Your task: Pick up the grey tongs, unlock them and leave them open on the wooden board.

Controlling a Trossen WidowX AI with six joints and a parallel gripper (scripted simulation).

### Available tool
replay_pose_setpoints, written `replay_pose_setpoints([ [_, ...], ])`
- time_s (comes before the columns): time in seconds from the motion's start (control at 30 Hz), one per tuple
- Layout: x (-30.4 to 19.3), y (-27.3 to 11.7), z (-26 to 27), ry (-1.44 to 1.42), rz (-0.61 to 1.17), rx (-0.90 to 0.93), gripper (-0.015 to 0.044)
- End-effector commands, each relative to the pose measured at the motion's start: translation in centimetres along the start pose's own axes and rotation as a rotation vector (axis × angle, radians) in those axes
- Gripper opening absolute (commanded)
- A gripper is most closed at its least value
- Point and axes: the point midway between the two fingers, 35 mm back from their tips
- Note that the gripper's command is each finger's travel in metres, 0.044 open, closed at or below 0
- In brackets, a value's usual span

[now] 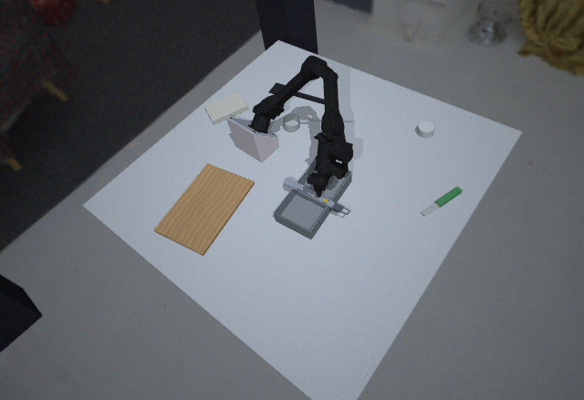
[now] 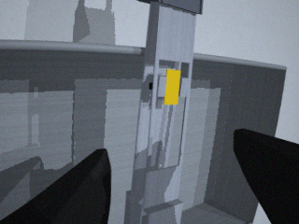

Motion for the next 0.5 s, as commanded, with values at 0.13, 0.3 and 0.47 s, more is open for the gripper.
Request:
replay_pose_setpoints([
  [0.13, -0.2, 1.6, 0.0, 0.006, 0.009, 0.001, 0.0260],
  [0.3, -0.2, 2.4, 0.0, 0.006, 0.009, 0.001, 0.0260],
  [0.47, -0.2, 3.2, 0.1, 0.006, 0.008, 0.001, 0.0260],
])
Point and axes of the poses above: the point midway between the two fingers, 35 mm back from their tips, its own y axis out along the fingers, its own z axis across the jaws, x = y × z, and after that the axes turned 1 degree about -y, right-handed
